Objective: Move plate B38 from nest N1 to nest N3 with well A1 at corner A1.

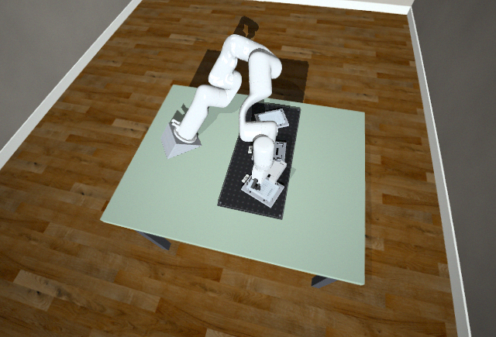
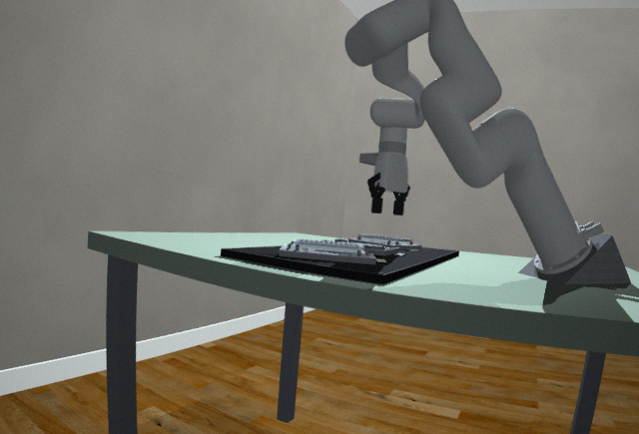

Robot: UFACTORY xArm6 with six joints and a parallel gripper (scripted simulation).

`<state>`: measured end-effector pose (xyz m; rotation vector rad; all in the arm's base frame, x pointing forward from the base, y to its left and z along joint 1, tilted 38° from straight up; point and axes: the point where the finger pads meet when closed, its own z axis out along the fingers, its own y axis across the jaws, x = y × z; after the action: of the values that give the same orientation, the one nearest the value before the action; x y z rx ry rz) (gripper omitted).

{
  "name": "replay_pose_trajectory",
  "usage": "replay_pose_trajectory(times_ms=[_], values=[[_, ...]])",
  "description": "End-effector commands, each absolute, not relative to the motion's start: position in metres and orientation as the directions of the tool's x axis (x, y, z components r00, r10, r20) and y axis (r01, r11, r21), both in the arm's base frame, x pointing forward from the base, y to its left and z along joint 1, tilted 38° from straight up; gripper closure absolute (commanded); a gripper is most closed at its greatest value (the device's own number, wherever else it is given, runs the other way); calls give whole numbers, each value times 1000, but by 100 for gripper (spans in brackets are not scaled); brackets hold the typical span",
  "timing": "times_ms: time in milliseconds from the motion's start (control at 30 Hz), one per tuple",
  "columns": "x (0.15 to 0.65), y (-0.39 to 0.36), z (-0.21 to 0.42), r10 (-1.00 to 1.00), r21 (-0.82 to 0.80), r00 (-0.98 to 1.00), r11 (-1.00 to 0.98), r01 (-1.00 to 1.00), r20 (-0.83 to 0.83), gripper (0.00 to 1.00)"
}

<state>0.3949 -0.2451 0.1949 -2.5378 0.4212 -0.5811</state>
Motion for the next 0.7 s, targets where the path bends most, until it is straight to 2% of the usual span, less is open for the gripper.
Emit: replay_pose_trajectory(times_ms=[0, 667], values=[[400, -243, 190, -395, -529, 860, -829, -182, 324, 0], [413, -232, 167, -395, -529, 859, -829, -182, 324, 0]])
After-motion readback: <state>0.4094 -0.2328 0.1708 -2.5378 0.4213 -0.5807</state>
